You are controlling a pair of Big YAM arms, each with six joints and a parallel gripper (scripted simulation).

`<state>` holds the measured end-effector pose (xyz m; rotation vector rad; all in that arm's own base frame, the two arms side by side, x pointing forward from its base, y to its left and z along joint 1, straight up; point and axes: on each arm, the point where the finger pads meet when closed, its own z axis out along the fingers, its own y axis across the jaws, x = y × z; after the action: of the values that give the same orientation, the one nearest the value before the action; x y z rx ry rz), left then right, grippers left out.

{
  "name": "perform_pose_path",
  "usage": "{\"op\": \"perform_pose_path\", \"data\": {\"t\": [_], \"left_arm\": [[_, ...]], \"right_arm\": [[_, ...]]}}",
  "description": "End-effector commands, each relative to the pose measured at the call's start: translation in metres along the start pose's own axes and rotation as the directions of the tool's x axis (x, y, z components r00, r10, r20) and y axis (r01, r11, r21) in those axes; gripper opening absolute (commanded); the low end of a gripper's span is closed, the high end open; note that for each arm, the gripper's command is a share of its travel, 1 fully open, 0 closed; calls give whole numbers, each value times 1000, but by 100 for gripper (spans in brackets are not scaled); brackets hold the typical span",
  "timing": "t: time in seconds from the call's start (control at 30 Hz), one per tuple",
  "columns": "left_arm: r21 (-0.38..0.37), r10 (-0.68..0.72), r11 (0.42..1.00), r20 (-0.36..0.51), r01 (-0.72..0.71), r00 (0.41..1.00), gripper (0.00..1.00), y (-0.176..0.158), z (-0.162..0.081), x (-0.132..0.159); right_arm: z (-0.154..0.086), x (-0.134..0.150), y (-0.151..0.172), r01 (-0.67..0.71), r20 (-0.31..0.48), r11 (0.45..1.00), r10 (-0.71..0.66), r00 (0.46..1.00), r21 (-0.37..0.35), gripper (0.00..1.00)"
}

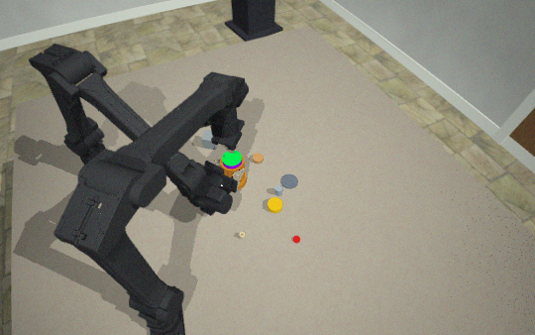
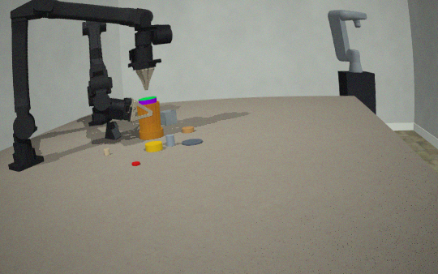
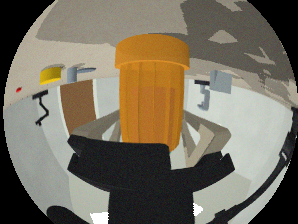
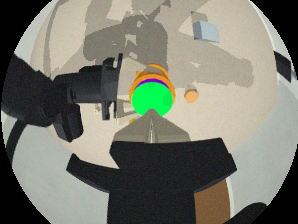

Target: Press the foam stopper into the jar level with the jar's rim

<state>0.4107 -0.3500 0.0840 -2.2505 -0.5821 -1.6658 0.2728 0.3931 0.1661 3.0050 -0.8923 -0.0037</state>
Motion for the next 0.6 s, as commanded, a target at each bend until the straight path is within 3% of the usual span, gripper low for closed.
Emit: {"op": "perform_pose_path", "data": {"t": [0.0, 0.1, 0.23, 0.57], "left_arm": [[-19, 20, 1000, -2, -20, 1000, 64, 16, -8, 11], [-19, 20, 1000, -2, -20, 1000, 64, 16, -8, 11], [-19, 20, 1000, -2, -20, 1000, 64, 16, -8, 11], [-19, 20, 1000, -2, -20, 1000, 64, 16, -8, 11]], "right_arm": [[-22, 2, -12, 0, 0, 999, 0, 1000, 54, 0], [-36, 5, -17, 1, -1, 996, 0, 1000, 87, 0], [-20, 5, -13, 0, 0, 999, 0, 1000, 51, 0], [-21, 2, -12, 0, -1, 999, 0, 1000, 52, 0]]}}
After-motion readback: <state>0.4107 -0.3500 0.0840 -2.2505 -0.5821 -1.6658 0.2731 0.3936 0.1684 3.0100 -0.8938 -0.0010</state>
